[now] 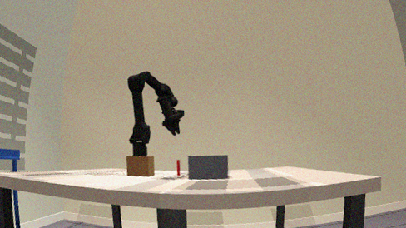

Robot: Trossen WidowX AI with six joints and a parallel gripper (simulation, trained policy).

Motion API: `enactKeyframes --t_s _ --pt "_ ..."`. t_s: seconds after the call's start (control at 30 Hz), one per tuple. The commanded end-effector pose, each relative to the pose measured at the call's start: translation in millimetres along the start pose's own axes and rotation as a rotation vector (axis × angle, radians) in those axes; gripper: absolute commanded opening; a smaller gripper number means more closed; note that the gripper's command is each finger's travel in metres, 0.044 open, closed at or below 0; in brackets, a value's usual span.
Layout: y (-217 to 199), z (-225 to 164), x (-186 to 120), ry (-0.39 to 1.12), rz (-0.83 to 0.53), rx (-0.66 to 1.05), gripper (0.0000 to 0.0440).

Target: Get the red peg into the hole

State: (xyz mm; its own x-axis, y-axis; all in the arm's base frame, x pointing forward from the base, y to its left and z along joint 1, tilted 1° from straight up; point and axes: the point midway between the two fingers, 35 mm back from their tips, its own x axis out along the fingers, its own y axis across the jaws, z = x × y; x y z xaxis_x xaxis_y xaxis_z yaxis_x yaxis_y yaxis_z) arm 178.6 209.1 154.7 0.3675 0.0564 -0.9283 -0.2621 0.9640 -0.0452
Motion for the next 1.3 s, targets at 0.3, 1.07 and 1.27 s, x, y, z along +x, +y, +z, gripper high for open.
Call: enactKeyframes --t_s 0.3,1.07,1.27 --pt "-53.1 -12.4 37.0 0.21 -0.13 0.394 0.0343" --pt "-115.4 -65.6 100.3 0.396 -0.394 0.926 0.0357" --pt "-119.0 -78.3 122.1 0.388 -0.426 0.998 0.0357"
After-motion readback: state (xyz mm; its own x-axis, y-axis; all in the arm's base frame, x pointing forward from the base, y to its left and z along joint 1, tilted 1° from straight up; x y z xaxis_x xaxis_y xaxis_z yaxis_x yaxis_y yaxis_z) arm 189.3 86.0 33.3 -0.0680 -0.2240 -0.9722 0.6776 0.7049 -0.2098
